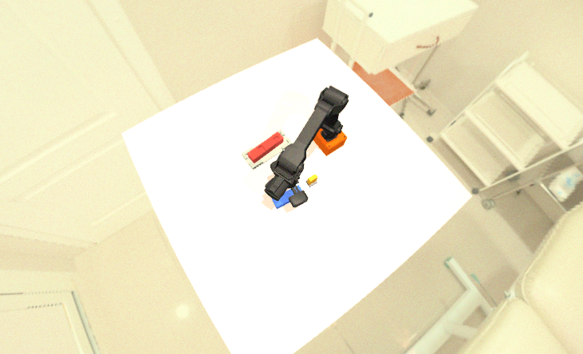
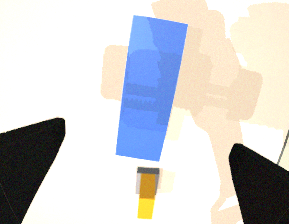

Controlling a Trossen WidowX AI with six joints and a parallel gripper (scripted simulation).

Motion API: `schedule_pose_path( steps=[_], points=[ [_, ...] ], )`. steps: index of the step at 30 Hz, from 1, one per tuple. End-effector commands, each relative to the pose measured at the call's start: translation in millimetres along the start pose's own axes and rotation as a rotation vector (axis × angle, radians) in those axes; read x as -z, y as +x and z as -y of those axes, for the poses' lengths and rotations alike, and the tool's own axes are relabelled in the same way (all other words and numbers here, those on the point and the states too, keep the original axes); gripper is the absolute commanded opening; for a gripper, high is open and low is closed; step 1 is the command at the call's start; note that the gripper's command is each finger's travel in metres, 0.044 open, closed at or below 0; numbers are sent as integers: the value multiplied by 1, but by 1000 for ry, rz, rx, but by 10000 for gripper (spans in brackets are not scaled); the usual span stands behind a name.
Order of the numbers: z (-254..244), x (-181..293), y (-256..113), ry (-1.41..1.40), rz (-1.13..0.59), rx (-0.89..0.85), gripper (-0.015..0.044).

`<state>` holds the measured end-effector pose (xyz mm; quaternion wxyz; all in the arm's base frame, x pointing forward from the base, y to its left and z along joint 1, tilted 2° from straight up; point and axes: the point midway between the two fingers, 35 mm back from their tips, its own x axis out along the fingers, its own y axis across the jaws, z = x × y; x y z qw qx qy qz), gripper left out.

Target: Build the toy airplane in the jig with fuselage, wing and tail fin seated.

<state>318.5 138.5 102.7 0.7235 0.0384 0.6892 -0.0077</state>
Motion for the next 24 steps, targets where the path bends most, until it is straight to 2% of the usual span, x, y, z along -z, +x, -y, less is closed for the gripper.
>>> schedule_pose_path(
  steps=[1,4,24],
  points=[
    [-3,0,22,13,-3,1,440],
    [-3,1,43,13,-3,1,440],
    [-3,0,69,13,-3,1,440]
  ],
)
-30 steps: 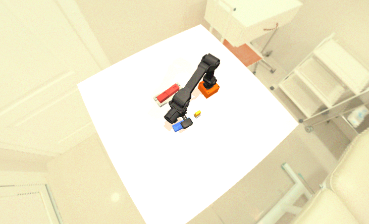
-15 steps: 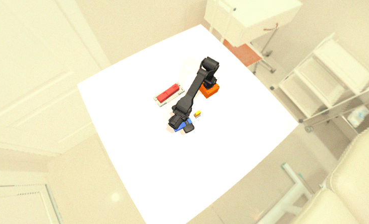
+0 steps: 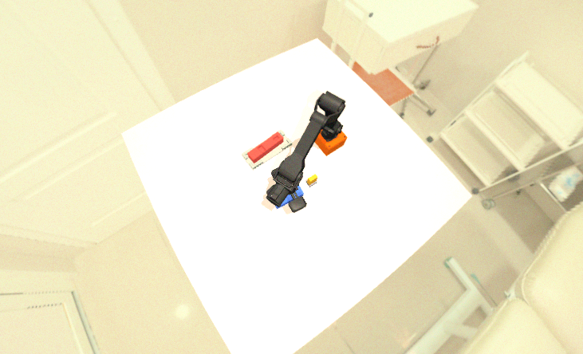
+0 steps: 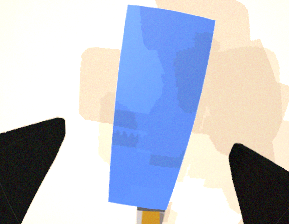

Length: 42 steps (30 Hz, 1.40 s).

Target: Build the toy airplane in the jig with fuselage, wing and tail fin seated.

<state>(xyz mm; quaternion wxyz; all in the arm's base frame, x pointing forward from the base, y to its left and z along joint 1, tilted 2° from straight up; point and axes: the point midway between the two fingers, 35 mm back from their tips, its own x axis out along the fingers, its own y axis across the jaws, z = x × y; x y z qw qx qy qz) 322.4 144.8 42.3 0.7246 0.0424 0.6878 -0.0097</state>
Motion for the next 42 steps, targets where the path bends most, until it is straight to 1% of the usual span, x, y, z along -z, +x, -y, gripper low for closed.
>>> schedule_pose_path(
  steps=[1,22,32,39,42],
  points=[
    [1,1,10,4,-7,4,440],
    [1,2,41,4,-7,4,440],
    [1,2,41,4,-7,4,177],
    [1,2,41,4,-7,4,131],
    [1,2,40,5,-8,4,52]
  ],
)
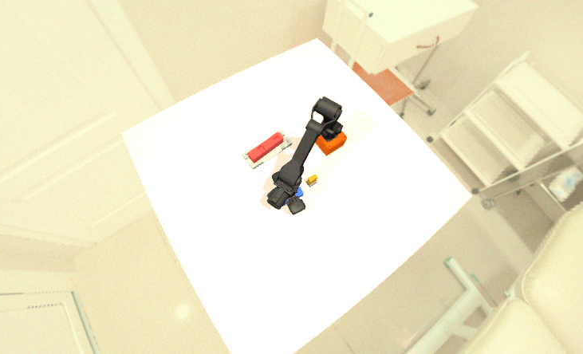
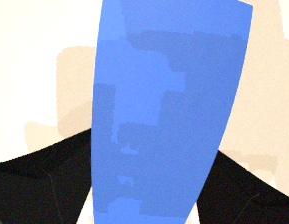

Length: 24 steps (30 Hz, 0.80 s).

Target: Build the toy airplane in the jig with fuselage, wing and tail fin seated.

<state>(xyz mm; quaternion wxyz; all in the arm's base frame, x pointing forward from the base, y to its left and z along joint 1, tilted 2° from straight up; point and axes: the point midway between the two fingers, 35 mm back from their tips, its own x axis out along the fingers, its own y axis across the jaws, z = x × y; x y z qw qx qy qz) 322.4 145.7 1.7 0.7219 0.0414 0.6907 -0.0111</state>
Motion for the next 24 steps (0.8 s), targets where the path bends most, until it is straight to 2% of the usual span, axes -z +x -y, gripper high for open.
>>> schedule_pose_path(
  steps=[1,2,24],
  points=[
    [0,0,-1,5,-1,0,26],
    [0,0,-3,5,-2,0,0],
    [-3,-5,-65,9,-6,-2,0]
  ],
)
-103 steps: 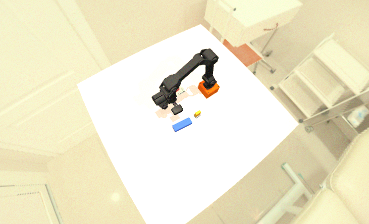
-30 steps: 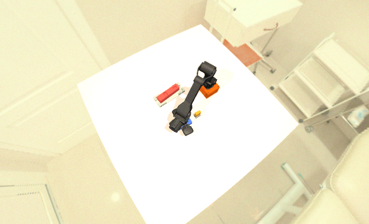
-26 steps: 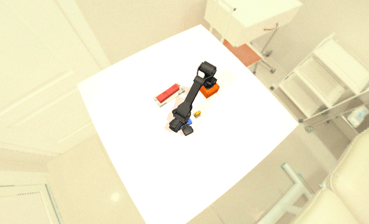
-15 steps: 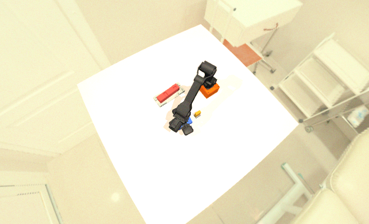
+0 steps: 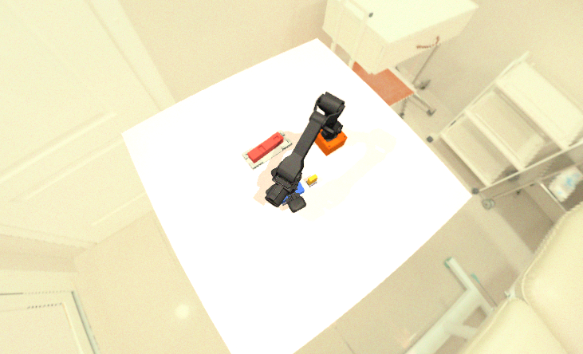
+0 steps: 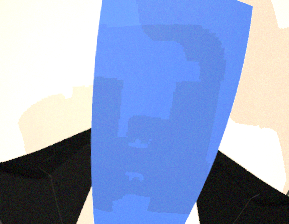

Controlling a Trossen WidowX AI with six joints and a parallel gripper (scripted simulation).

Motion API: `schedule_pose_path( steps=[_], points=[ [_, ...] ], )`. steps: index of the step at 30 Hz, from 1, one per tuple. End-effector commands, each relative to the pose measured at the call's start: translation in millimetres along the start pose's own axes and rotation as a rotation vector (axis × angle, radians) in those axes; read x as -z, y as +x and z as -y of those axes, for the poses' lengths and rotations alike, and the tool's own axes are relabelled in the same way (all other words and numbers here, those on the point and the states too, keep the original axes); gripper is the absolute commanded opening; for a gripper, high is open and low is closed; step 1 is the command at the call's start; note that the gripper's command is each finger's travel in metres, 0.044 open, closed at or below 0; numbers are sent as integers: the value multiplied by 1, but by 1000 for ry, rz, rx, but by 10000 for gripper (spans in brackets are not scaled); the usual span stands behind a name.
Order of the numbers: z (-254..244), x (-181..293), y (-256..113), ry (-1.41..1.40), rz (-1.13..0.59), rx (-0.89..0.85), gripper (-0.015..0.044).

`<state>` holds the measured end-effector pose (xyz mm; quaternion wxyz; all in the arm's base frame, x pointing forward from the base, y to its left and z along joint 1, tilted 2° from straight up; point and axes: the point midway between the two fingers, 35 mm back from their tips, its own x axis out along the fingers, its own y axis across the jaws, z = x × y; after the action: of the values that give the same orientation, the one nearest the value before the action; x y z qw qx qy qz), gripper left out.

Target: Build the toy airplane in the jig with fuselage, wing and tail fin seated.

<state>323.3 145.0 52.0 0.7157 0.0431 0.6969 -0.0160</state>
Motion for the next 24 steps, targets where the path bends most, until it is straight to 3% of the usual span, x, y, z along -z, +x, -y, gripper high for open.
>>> schedule_pose_path(
  steps=[1,24],
  points=[
    [-1,-2,-18,-1,12,-7,0],
    [2,4,-76,-5,18,-5,0]
  ],
)
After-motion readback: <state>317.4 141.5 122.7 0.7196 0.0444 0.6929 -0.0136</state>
